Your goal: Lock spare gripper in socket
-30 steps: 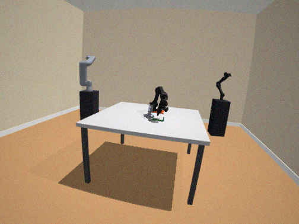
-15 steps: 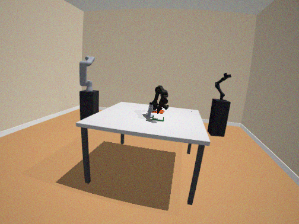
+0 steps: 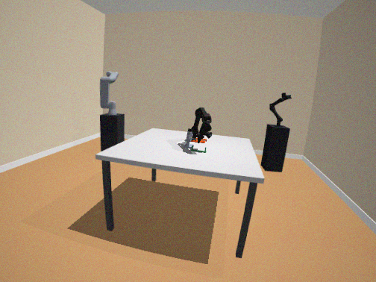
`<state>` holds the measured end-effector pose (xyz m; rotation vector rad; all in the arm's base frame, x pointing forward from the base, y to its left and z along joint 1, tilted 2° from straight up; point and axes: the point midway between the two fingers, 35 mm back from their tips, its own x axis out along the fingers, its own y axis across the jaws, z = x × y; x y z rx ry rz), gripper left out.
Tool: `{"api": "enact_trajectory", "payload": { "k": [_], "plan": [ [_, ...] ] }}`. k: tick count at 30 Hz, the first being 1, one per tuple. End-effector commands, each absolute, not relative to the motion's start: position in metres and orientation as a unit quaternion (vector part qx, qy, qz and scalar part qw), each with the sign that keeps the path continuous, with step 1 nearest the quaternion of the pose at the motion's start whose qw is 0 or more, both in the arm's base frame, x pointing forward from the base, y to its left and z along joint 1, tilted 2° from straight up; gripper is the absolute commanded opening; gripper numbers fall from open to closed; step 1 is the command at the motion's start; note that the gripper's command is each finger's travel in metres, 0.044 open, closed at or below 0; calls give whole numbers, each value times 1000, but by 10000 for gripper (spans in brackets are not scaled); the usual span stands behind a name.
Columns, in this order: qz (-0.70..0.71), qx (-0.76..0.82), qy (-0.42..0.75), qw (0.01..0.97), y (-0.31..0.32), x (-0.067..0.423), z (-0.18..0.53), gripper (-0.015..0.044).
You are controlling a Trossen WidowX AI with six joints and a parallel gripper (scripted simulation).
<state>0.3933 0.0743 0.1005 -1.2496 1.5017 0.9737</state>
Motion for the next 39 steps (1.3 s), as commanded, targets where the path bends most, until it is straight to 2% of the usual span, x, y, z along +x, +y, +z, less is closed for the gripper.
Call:
{"api": "enact_trajectory", "payload": {
  "k": [1, 22, 39],
  "plan": [
    [395, -509, 606, 467, 79, 384, 109, 0],
    [399, -509, 604, 465, 88, 325, 125, 0],
    [403, -508, 604, 464, 88, 324, 77, 0]
  ]
}}
